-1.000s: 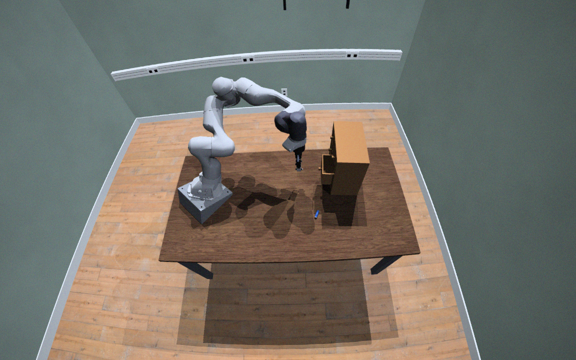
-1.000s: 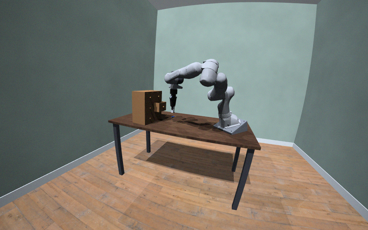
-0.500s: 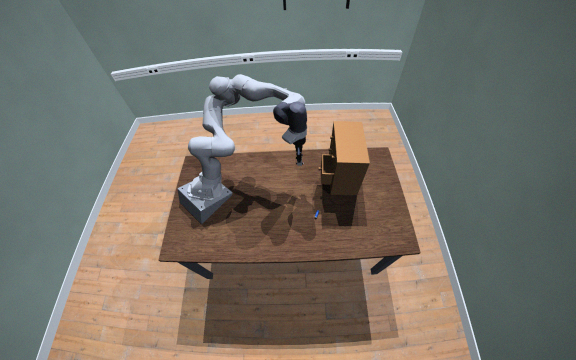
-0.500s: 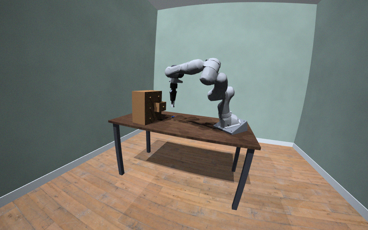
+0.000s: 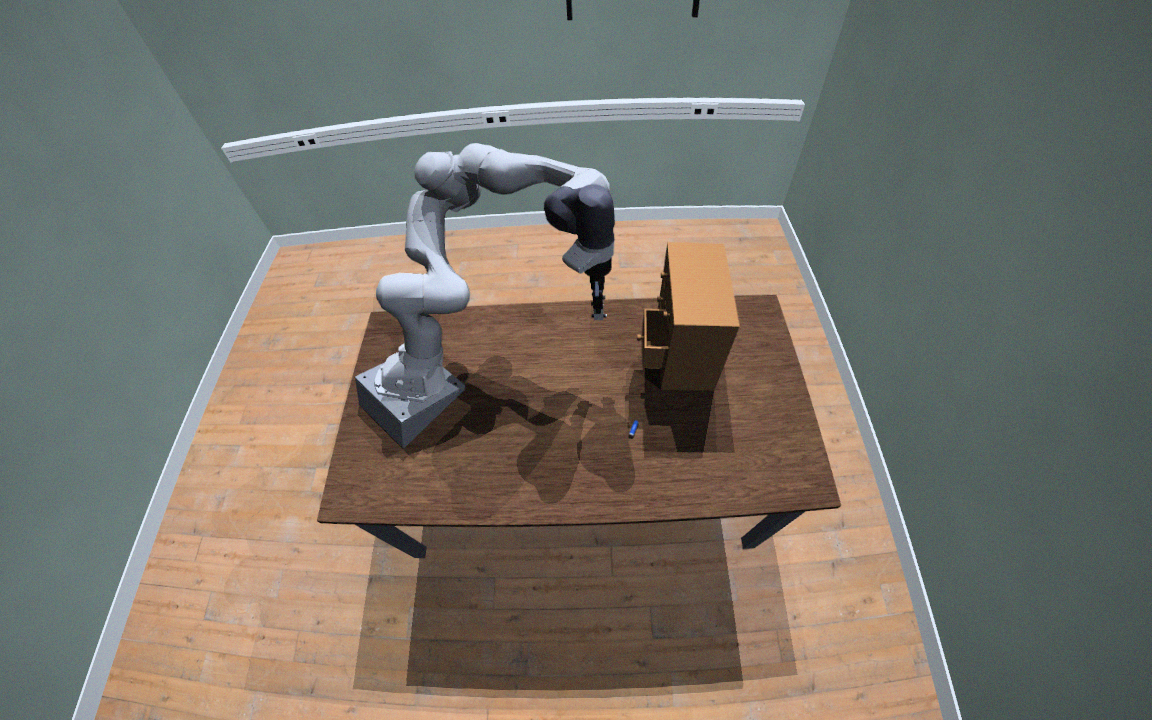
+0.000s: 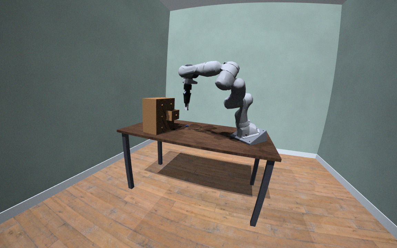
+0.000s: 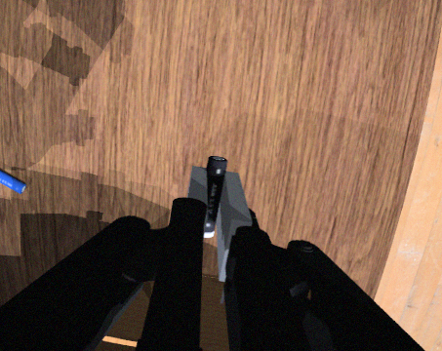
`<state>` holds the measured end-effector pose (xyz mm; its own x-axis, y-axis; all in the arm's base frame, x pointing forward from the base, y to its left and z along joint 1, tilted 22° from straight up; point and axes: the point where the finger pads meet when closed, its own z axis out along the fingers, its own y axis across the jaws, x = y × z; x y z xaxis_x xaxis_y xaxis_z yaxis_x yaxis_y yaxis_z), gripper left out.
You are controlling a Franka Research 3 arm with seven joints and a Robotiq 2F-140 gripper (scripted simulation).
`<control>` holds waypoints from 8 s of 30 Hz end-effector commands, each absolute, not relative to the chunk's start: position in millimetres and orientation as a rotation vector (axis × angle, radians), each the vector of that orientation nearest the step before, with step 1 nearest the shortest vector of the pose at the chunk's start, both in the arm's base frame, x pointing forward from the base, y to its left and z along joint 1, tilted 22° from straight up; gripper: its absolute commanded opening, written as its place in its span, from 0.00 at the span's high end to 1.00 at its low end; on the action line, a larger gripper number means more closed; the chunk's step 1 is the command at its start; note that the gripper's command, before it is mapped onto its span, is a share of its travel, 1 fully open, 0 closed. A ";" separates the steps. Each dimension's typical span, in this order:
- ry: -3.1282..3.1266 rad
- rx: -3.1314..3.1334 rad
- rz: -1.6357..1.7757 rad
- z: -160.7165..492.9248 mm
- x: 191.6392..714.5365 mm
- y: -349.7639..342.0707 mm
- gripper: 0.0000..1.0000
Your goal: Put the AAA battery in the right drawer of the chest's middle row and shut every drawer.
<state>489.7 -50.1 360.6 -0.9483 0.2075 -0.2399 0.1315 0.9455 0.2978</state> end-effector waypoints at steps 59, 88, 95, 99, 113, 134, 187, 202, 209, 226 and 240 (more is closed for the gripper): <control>2.074 0.337 0.240 354.1 466.8 -42.4 0.87; 2.073 0.337 0.240 359.6 490.8 -47.8 0.87; 2.073 0.337 0.240 364.8 512.8 -52.8 0.87; 2.073 0.337 0.240 366.5 520.2 -54.4 0.87; 2.073 0.337 0.240 378.5 571.3 -65.9 0.87; 2.073 0.337 0.240 390.4 622.4 -77.4 0.87; 2.073 0.337 0.240 378.4 636.2 -75.6 0.87; 2.073 0.337 0.240 378.1 636.3 -75.5 0.87; 2.073 0.337 0.240 378.1 636.3 -75.5 0.85; 2.073 0.337 0.240 378.1 636.3 -75.5 0.00; 2.073 0.337 0.240 384.4 634.4 -77.3 0.00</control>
